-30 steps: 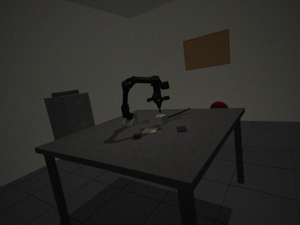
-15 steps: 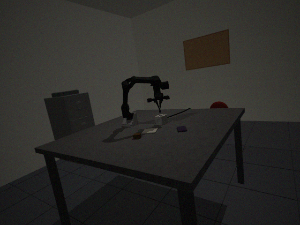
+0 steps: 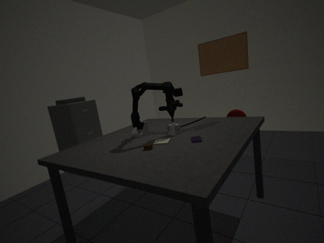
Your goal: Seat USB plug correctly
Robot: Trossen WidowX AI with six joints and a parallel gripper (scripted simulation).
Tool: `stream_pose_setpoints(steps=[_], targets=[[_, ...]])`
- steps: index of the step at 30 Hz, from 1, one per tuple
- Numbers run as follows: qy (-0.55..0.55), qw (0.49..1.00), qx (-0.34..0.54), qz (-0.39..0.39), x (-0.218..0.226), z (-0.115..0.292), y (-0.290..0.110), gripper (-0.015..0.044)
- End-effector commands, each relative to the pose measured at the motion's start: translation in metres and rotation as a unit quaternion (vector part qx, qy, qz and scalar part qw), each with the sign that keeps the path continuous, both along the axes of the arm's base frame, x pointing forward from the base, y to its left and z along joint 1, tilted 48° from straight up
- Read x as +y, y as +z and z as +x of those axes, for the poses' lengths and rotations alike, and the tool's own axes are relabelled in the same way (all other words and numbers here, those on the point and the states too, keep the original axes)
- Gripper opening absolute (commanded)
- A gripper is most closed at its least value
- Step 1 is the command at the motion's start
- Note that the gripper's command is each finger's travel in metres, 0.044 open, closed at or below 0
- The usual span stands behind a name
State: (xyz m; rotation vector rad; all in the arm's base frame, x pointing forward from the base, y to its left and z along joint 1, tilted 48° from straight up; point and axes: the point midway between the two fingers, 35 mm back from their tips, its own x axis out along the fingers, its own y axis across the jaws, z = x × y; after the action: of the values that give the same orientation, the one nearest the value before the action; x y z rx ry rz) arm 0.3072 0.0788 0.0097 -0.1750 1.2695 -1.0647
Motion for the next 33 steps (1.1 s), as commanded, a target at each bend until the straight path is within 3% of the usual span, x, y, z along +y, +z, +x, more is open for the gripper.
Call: stream_pose_setpoints(steps=[1,17,33], targets=[[0.029,0.999,0.032,0.004,-0.0005,-0.0004,-0.0007,0.0000],[0.171,0.968,0.182,0.021,-0.0005,-0.0004,-0.0007,0.0000],[0.305,0.895,0.323,0.037,-0.0005,-0.0004,-0.0006,0.0000]])
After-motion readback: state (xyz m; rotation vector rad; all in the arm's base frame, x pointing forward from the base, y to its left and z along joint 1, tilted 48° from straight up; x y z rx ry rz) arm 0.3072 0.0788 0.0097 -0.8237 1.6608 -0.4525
